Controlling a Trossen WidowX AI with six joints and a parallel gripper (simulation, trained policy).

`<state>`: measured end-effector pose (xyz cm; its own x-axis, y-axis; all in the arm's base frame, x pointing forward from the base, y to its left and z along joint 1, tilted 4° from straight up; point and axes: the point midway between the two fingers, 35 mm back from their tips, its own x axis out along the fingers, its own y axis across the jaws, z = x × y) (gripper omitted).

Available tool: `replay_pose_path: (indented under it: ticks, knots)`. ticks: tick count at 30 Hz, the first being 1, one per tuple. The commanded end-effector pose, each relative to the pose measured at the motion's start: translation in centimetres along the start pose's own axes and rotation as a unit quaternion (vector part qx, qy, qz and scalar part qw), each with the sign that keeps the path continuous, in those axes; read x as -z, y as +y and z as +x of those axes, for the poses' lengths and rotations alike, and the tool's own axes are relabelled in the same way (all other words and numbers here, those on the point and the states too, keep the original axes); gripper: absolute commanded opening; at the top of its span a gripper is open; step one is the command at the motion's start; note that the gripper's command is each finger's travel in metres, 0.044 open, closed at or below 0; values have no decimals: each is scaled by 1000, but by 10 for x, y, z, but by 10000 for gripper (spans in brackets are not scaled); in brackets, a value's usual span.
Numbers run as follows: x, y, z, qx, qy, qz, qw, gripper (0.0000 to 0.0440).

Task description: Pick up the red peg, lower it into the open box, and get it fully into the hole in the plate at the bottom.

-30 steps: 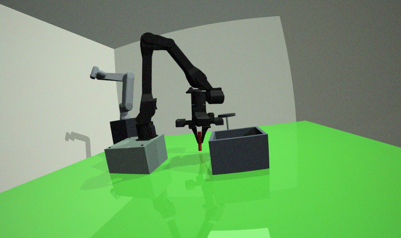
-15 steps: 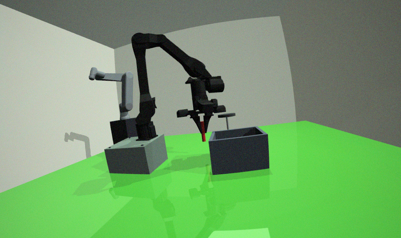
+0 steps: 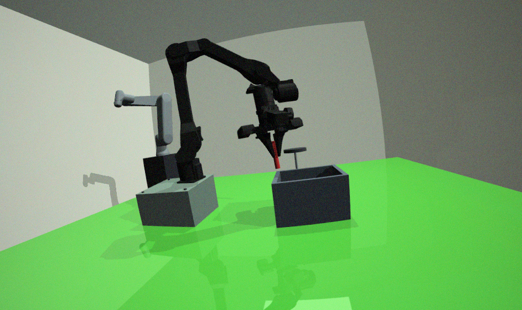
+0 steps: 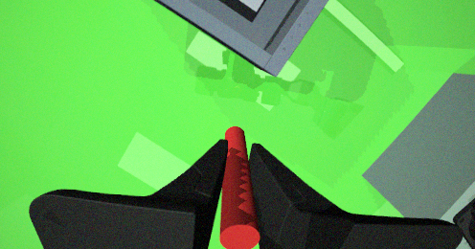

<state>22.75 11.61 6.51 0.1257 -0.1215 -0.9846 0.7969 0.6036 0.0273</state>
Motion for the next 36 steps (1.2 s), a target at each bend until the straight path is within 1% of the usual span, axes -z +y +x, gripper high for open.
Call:
replay_pose_path:
  ticks: [1, 7, 17, 29, 36]
  knots:
    - [-12, 5, -7, -7, -7, 0, 1000, 0]
    - [-36, 13, -14, -11, -15, 5, 1000, 0]
    - [-77, 17, -11, -13, -16, 28, 999, 0]
    - [-123, 18, 4, -13, -12, 61, 998, 3]
    - [-140, 17, 19, -9, -2, 74, 997, 6]
